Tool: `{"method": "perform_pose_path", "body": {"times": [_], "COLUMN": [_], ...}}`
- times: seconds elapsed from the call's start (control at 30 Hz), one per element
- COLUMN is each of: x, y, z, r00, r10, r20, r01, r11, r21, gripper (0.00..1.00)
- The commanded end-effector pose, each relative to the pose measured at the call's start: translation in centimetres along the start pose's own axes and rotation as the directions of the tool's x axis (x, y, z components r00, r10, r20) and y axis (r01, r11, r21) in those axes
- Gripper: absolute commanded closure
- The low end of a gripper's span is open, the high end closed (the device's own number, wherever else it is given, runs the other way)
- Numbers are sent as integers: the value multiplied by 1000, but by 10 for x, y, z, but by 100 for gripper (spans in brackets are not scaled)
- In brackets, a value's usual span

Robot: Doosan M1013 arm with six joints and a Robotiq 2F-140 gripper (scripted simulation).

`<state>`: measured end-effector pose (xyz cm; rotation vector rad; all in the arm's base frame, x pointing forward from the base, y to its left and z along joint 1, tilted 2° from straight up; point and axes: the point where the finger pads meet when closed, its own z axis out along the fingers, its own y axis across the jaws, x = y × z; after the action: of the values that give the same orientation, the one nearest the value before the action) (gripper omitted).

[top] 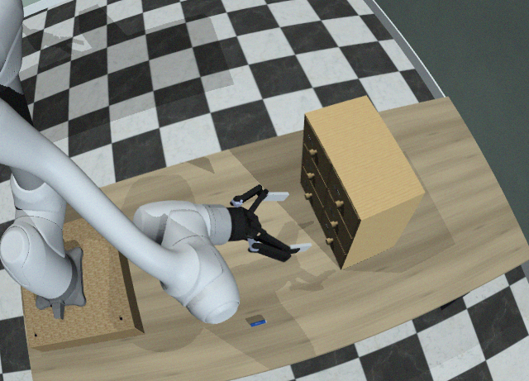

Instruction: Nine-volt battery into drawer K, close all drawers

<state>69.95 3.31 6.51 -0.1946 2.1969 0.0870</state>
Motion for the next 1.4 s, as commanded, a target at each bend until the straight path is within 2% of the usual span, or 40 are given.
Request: {"method": "perform_pose_path", "body": {"times": [0.0, 0.23, 1.37], "x": [-8, -9, -13], "y": [3, 3, 2], "z": [-7, -15, -37], "r00": [997, 988, 942], "r10": [-3, -3, -6], "r20": [-82, -152, -336], "r01": [2, 1, 2], "r11": [1000, 1000, 1000], "r21": [-14, -15, -13], "gripper": [0, 0, 0]}}
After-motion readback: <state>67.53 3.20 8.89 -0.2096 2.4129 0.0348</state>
